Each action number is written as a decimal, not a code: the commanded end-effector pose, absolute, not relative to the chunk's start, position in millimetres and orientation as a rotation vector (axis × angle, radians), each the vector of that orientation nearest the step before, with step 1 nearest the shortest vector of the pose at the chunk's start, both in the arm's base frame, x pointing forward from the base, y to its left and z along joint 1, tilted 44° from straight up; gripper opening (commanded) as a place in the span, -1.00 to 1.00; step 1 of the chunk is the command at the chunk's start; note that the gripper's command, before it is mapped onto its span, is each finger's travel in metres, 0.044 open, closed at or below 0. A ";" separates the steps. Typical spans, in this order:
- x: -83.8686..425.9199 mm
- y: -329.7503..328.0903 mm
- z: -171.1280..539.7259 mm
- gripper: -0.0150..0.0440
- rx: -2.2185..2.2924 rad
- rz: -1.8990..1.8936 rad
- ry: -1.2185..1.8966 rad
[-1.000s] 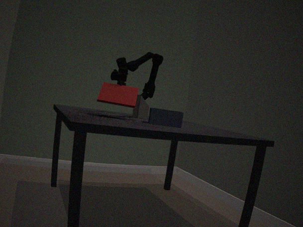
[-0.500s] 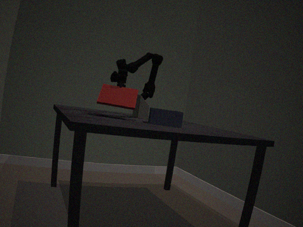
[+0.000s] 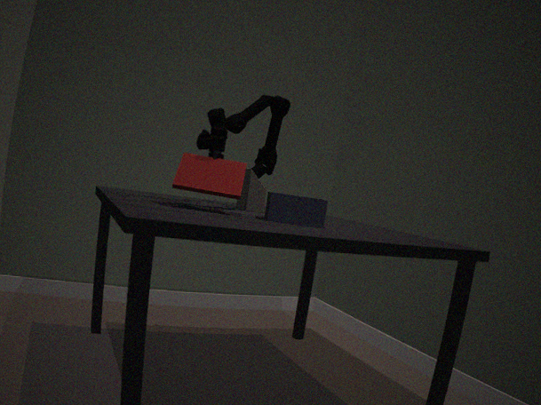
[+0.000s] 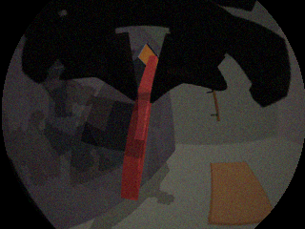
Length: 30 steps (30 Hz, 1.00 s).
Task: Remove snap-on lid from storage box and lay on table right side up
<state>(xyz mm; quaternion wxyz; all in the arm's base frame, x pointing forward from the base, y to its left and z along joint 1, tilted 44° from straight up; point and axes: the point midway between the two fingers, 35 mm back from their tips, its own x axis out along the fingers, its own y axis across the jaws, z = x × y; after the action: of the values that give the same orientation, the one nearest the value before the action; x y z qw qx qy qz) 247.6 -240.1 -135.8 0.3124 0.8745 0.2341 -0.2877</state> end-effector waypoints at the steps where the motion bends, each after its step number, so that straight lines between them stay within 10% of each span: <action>1: 248.1 -239.5 -137.4 -0.49 2.305 -0.759 0.612; 30: 248.6 -223.5 -154.4 -0.49 2.306 -0.758 0.612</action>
<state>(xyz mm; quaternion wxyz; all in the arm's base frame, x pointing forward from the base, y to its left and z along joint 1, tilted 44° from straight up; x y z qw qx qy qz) 248.1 -223.6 -153.4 0.3123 0.8747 0.2341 -0.2874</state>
